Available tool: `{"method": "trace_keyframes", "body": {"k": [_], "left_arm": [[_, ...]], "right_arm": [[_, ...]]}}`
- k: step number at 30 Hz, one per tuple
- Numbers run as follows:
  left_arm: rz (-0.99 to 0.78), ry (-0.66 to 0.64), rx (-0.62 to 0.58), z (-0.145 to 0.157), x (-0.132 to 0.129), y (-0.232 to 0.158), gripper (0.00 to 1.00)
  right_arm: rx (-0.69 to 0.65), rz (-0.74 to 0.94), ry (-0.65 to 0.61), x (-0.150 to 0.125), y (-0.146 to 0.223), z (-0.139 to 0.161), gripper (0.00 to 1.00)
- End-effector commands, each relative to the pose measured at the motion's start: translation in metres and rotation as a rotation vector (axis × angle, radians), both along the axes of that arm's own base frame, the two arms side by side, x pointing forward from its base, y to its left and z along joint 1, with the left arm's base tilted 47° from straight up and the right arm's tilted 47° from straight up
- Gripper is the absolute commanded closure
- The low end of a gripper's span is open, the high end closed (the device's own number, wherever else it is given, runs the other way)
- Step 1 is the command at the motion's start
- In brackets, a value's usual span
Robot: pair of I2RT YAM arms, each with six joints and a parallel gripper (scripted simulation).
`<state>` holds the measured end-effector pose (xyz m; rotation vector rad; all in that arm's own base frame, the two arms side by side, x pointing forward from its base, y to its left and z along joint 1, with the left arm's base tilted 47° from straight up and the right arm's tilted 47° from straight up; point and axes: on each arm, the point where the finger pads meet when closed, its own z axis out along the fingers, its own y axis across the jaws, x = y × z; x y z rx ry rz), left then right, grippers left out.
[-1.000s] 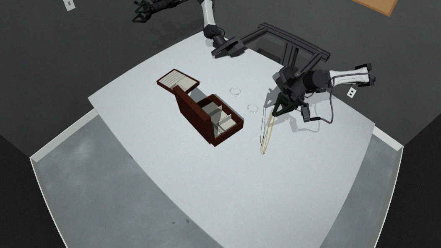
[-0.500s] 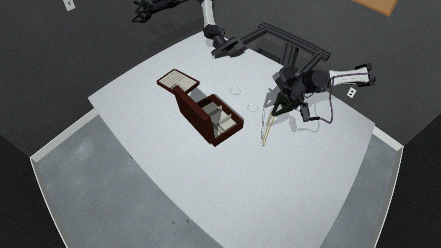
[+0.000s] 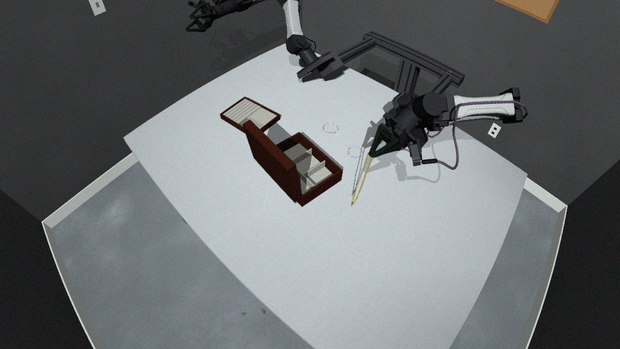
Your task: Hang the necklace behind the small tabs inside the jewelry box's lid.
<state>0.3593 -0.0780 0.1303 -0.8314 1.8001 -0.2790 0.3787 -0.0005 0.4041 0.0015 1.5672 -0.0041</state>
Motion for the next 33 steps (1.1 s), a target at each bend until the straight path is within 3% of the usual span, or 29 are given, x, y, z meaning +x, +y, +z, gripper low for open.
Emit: {"method": "trace_keyframes", "body": {"k": [1, 33], "left_arm": [[0.010, -0.062, -0.032, 0.018, 0.011, -0.011, 0.97], [-0.003, 0.004, 0.010, -0.047, 0.022, -0.071, 0.97]], "right_arm": [[-0.001, 0.005, -0.030, -0.002, 0.001, 0.012, 0.00], [-0.001, 0.005, -0.030, -0.002, 0.001, 0.012, 0.00]]}}
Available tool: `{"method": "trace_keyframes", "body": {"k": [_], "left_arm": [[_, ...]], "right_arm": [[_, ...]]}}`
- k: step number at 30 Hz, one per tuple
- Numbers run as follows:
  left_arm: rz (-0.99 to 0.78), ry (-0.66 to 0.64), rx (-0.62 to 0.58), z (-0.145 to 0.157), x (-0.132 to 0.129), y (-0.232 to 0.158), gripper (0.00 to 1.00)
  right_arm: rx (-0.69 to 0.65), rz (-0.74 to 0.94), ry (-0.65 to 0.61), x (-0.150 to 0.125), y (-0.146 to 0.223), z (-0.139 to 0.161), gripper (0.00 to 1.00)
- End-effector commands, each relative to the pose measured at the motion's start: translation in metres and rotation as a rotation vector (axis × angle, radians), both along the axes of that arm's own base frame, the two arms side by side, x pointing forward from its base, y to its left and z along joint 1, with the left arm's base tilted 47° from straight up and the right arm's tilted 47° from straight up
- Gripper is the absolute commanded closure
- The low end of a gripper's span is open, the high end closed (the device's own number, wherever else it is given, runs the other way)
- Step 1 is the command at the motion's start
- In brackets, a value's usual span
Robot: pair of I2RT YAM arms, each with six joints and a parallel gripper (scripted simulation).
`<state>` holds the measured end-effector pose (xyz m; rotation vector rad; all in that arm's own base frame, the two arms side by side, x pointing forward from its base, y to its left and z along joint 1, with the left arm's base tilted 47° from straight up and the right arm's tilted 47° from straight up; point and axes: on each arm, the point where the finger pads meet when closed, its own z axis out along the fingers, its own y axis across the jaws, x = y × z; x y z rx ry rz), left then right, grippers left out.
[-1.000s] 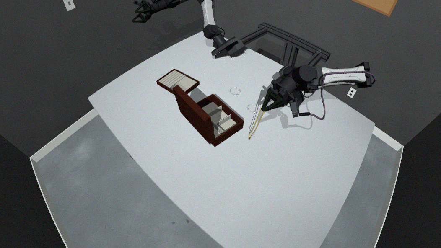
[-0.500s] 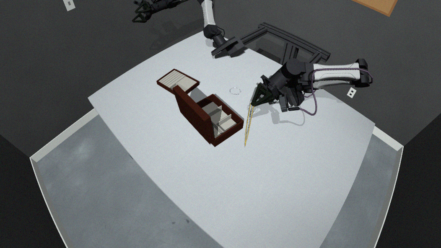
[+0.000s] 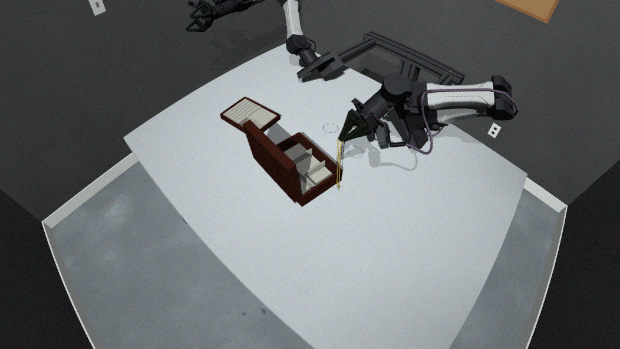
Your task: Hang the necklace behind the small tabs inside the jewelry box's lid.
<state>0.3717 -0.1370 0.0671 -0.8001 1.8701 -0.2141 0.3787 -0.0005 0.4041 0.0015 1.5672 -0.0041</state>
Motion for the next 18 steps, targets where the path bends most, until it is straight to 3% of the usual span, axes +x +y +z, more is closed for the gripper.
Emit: {"method": "trace_keyframes", "body": {"k": [1, 18], "left_arm": [[0.020, -0.064, -0.041, 0.015, 0.011, -0.010, 0.97], [0.021, -0.063, -0.032, -0.018, 0.017, -0.041, 0.97]], "right_arm": [[-0.001, 0.005, -0.030, -0.002, 0.001, 0.012, 0.00], [-0.001, 0.005, -0.030, -0.002, 0.001, 0.012, 0.00]]}}
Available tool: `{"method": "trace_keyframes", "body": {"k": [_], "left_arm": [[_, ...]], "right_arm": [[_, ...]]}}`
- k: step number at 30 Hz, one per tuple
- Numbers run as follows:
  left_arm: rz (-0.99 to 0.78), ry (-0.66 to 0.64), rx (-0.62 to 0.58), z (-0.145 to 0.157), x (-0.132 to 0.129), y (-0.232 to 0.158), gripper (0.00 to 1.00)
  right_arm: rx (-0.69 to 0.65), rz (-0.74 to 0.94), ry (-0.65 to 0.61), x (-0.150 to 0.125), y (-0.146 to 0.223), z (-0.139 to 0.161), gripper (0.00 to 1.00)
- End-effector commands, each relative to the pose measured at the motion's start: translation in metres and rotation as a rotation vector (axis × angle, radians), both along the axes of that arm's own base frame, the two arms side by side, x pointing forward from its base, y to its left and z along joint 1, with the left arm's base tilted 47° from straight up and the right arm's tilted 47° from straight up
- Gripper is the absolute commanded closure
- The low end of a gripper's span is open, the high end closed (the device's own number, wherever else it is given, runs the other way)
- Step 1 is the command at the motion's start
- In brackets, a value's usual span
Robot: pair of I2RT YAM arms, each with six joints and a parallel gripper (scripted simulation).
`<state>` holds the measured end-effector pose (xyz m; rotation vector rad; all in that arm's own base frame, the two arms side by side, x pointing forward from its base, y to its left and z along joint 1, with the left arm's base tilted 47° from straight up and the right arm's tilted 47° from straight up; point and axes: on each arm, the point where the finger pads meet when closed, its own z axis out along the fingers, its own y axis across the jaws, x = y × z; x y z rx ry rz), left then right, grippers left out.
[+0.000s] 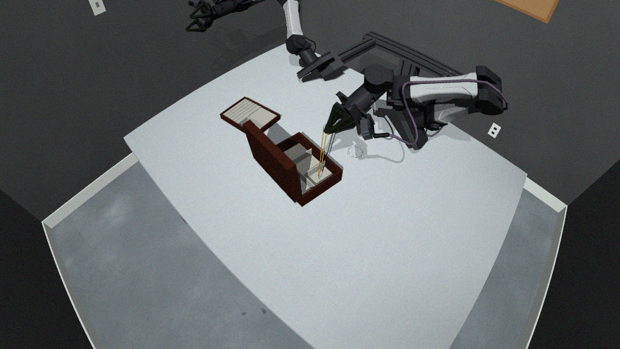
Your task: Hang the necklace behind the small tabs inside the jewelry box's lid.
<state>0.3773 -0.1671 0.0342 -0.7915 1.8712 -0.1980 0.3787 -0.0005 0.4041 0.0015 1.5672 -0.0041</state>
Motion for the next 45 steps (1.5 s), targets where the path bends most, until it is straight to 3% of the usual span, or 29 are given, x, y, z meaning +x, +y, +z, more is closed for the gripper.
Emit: {"method": "trace_keyframes", "body": {"k": [1, 45], "left_arm": [[0.006, -0.063, -0.043, 0.012, 0.010, -0.017, 0.97], [0.019, -0.150, -0.110, -0.077, 0.019, -0.099, 0.97]], "right_arm": [[-0.001, 0.005, -0.030, -0.002, 0.001, 0.012, 0.00], [-0.001, 0.005, -0.030, -0.002, 0.001, 0.012, 0.00]]}}
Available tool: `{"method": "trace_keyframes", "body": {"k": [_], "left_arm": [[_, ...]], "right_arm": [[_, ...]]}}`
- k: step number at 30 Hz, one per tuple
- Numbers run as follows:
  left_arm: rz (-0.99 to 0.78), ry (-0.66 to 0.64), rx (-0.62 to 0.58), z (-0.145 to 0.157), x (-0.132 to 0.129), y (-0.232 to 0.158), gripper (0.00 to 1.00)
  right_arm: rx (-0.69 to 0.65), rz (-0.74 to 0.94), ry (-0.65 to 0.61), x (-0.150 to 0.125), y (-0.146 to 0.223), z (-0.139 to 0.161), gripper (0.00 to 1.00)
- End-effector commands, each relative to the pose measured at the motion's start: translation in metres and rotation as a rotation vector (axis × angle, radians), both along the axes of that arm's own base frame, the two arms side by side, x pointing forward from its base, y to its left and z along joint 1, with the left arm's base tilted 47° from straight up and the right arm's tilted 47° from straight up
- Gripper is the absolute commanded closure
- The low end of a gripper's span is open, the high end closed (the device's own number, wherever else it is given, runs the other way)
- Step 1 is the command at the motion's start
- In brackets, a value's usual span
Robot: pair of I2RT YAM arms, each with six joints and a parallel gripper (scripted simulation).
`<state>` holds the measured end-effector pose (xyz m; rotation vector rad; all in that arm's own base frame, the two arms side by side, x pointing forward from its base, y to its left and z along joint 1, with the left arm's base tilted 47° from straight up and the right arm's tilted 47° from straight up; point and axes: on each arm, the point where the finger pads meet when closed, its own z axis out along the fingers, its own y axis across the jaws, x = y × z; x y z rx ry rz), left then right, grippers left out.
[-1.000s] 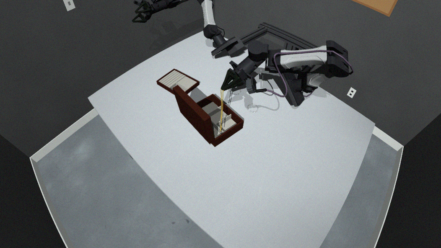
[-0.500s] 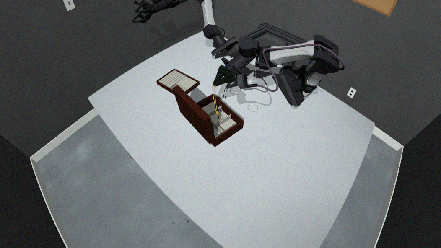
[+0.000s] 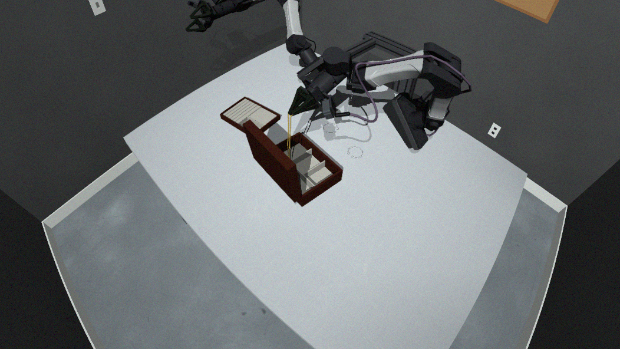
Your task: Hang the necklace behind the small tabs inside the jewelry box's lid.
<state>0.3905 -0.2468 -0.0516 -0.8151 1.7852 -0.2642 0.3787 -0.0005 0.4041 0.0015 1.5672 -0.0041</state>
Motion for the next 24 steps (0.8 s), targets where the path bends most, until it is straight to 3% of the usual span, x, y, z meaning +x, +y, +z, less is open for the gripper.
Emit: {"method": "trace_keyframes", "body": {"k": [1, 12, 14, 16, 24], "left_arm": [[0.005, -0.066, -0.064, 0.006, 0.006, -0.021, 0.97], [0.004, -0.089, -0.089, -0.008, 0.007, -0.035, 0.97], [0.028, -0.095, -0.082, 0.001, 0.018, -0.024, 0.97], [-0.012, -0.059, -0.065, -0.015, 0.009, -0.032, 0.97], [-0.018, -0.049, -0.064, -0.011, 0.005, -0.034, 0.97]], "right_arm": [[-0.001, 0.005, -0.030, -0.002, 0.001, 0.012, 0.00], [-0.001, 0.005, -0.030, -0.002, 0.001, 0.012, 0.00], [-0.001, 0.005, -0.030, -0.002, 0.001, 0.012, 0.00], [-0.001, 0.005, -0.030, -0.002, 0.001, 0.012, 0.00], [-0.001, 0.005, -0.030, -0.002, 0.001, 0.012, 0.00]]}}
